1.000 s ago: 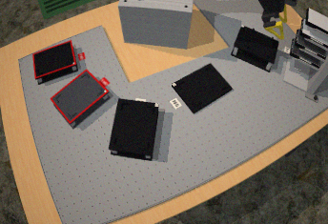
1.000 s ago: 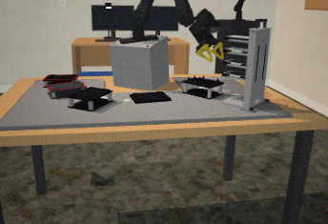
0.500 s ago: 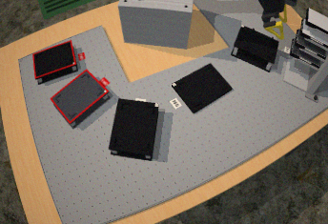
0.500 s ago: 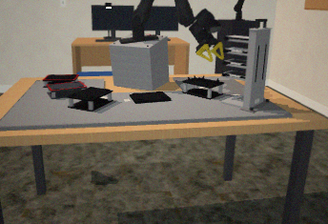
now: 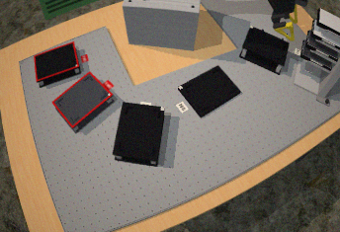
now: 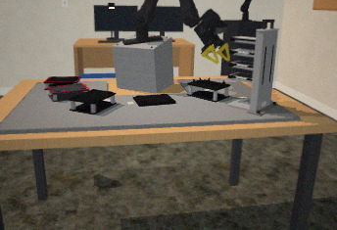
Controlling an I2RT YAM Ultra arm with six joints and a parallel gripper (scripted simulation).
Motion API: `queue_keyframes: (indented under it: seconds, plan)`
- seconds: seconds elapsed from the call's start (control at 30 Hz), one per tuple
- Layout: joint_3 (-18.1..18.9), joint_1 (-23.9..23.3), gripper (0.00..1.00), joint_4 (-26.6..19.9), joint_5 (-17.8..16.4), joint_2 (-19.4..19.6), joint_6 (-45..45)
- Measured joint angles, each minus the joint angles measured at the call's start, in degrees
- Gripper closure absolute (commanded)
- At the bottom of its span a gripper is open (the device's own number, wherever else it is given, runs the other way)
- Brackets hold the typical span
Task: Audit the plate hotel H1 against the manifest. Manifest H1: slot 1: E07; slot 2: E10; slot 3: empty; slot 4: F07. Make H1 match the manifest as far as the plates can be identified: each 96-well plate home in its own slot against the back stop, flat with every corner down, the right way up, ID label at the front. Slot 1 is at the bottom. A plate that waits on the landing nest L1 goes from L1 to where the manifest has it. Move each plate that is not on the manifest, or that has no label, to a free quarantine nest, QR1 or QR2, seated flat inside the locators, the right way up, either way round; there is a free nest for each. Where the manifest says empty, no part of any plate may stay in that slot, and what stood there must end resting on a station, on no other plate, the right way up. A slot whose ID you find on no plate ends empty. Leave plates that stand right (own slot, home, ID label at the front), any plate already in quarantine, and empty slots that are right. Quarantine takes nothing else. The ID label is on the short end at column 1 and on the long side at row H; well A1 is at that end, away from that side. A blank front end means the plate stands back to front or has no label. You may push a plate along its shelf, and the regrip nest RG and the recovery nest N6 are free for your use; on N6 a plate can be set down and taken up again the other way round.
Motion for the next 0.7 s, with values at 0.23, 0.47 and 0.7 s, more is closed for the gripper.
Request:
queue_keyframes:
  seconds: [0.23, 0.47, 0.7]
  plan:
    - [0.00, 0.00, 0.00, 0.00, 0.00, 0.00, -0.02]
    - [-1.81, 0.22, 0.00, 0.68, 0.15, -0.33, -0.02]
    - [-4.46, 0.74, 0.00, 1.75, 0.46, -1.57, 0.17]
